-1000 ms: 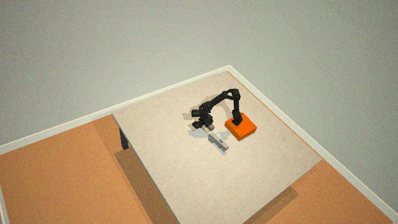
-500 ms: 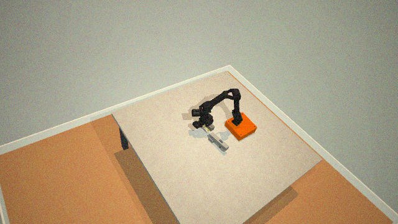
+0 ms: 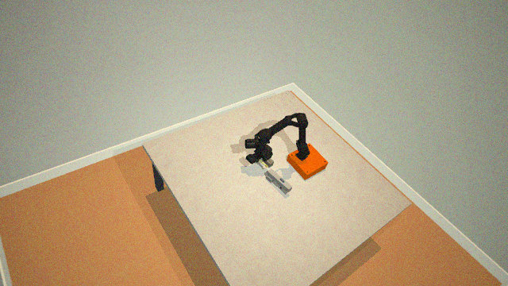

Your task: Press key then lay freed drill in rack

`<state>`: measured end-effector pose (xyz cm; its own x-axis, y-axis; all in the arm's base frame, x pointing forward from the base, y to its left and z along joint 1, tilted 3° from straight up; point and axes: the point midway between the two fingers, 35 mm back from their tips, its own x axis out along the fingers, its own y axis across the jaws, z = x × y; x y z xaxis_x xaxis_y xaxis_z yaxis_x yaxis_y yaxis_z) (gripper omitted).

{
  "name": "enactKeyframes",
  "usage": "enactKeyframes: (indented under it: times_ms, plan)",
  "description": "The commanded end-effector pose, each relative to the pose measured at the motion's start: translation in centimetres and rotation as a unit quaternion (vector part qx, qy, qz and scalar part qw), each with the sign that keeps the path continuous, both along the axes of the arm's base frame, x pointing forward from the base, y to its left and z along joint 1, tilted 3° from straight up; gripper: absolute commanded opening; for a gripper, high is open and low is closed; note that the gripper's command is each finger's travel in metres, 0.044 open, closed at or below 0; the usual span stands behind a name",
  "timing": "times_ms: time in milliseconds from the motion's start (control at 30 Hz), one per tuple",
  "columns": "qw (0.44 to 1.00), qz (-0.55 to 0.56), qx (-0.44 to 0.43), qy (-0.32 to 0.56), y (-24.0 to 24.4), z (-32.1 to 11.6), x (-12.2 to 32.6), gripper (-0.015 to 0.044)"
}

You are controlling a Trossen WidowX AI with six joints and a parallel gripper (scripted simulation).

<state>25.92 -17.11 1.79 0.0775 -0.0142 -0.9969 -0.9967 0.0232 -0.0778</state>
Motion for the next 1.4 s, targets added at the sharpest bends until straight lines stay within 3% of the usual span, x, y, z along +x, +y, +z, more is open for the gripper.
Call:
enactKeyframes:
  times_ms: [0, 1367]
  plan:
    - [1.0, 0.002, 0.0, -0.003, 0.02, 0.33, 0.05, 0.0]
    - [1.0, 0.002, 0.0, -0.003, 0.22, 1.12, -0.23, 0.0]
